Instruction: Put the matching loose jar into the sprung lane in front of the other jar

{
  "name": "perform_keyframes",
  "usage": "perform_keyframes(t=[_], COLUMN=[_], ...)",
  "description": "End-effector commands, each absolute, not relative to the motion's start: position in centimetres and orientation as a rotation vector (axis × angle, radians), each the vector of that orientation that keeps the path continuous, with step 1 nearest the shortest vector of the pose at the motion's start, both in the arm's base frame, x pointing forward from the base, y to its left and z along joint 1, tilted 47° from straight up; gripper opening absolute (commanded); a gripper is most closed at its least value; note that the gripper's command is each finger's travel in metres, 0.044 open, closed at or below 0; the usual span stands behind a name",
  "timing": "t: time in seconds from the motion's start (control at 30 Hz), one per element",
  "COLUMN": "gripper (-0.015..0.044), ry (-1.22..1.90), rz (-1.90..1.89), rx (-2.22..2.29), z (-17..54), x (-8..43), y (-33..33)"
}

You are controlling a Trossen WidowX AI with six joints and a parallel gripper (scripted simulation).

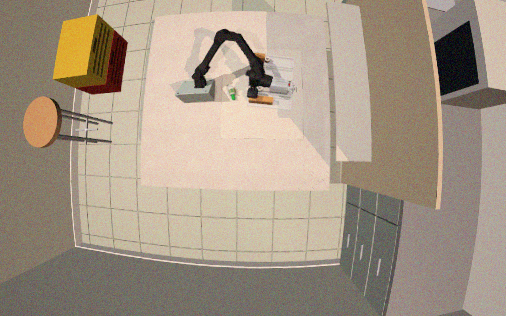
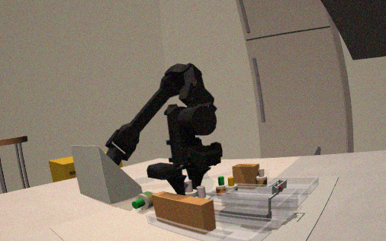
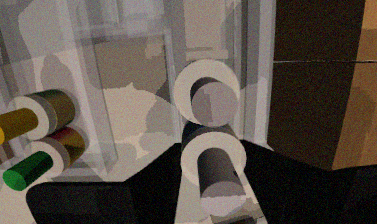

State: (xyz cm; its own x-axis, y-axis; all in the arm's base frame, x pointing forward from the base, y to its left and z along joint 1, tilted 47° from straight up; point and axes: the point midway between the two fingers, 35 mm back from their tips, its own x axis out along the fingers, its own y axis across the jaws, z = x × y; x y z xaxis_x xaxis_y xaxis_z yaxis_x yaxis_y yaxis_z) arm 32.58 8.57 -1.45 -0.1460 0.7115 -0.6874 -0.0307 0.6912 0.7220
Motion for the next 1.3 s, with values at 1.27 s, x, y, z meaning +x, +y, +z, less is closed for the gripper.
perform_keyframes(t=[1.27], gripper=[0.0000], ry=[1.584], rz=[0.718], rx=[0.569], z=[-2.15], x=[32.39], y=[9.55])
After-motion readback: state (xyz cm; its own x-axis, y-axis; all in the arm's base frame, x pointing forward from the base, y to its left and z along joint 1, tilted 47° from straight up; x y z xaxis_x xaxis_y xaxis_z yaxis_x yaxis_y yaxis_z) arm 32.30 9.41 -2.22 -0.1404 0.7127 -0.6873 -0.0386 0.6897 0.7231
